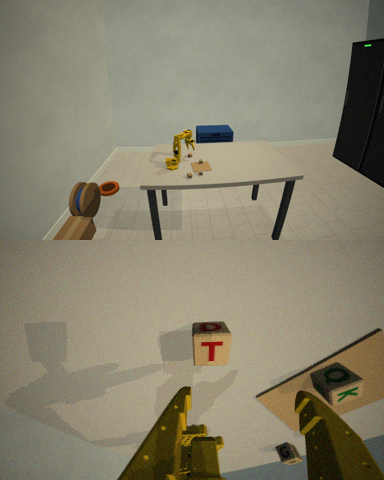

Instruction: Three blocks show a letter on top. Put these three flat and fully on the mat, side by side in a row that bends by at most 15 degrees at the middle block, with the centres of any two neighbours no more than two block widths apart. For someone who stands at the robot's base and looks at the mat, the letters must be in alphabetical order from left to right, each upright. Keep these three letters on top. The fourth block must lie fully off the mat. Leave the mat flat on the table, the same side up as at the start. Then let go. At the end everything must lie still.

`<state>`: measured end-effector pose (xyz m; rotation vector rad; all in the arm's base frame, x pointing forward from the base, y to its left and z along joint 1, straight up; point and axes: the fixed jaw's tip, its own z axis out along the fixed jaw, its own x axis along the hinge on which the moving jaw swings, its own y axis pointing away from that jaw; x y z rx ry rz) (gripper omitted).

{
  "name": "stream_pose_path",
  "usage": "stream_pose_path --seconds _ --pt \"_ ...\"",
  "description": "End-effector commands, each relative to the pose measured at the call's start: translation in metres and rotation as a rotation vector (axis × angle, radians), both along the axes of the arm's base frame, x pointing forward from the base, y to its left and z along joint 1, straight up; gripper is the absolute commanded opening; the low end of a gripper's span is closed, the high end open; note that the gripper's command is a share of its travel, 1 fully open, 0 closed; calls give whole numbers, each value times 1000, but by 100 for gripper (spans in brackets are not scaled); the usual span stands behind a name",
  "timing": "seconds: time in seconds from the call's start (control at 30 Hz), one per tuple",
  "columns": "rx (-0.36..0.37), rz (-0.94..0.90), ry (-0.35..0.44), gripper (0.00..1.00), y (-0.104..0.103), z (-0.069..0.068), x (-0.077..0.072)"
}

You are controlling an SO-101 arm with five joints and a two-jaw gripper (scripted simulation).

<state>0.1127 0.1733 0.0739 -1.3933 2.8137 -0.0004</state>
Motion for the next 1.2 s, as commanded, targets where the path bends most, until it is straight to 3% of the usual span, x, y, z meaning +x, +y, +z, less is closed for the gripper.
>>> stream_pose_path --seconds 0.0,0.27,0.53,0.6,0.87,1.17 --pt "102 0 -70 36 9 22 4" --pt "138 0 -95 36 9 30 5" --pt "308 0 -212 35 9 69 4" --pt "308 0 -212 35 9 69 4" --pt "477 0 -330 35 1 106 -1" --pt "513 0 -355 35 -1 114 -2"
